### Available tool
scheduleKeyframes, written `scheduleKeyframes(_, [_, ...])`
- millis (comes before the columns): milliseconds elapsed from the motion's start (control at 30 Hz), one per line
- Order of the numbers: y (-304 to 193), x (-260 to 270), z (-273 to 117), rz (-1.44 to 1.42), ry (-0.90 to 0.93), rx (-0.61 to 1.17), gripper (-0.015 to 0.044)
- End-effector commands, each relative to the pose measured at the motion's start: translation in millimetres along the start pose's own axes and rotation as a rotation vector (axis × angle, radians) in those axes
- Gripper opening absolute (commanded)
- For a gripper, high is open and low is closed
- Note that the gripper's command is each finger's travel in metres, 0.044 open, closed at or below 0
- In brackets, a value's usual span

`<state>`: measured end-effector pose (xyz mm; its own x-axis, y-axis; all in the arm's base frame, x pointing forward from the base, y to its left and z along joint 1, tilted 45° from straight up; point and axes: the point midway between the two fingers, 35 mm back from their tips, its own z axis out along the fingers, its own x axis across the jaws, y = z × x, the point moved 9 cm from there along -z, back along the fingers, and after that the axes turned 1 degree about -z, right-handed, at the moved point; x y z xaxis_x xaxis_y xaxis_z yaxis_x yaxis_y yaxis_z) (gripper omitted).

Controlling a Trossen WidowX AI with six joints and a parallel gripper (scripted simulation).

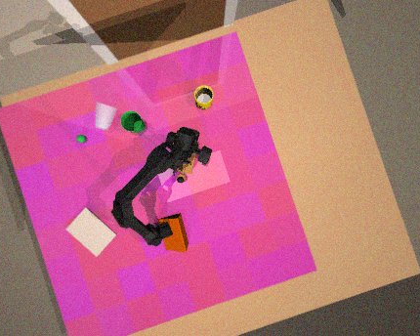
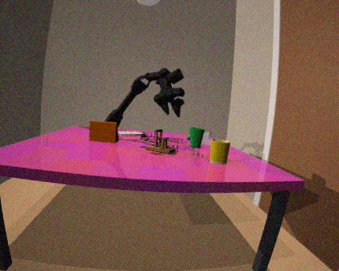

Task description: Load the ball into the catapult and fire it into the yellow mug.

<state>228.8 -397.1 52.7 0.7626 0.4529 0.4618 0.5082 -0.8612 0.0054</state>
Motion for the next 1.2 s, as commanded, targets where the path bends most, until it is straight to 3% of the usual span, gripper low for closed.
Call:
scheduleKeyframes(0, [23, 3, 1, 0.031, 0.032, -0.121, 0.0440])
scheduleKeyframes(400, [86, 16, 1, 0.113, 0.199, -0.430, 0.0440])
scheduleKeyframes(1067, [93, 19, 4, 0.111, 0.206, -0.432, 0.0440])
scheduleKeyframes(1167, [93, 19, 4, 0.111, 0.206, -0.432, 0.0361])
